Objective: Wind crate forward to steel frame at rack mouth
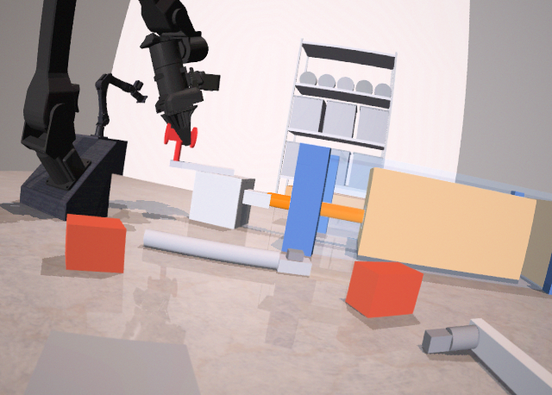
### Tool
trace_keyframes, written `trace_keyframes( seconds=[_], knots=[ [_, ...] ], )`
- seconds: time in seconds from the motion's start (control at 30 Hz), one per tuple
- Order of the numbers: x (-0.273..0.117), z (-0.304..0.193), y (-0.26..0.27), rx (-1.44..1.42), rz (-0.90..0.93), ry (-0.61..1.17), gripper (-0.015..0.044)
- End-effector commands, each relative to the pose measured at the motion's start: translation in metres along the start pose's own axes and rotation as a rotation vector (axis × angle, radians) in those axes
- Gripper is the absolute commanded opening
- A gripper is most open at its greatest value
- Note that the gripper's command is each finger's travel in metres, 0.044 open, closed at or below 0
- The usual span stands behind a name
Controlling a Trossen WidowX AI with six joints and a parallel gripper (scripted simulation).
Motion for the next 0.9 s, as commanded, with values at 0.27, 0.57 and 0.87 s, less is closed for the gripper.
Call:
trace_keyframes(
  seconds=[0.27, 0.57, 0.87],
  knots=[
    [0.002, -0.002, -0.028, 0.003, -0.041, 0.010, 0.0000],
    [0.003, 0.001, -0.042, 0.004, -0.042, 0.010, 0.0000],
    [0.005, 0.005, -0.055, 0.004, -0.043, 0.010, 0.0000]
  ],
)
Point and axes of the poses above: the point midway between the two fingers, 35 mm back from their tips, its own x axis out along the fingers, its own y axis across the jaws, z = x × y, the point moved 8 cm from there along -x, back along the fingers, and after that the axes turned 3 degrees about -x, right-handed, at the moved point
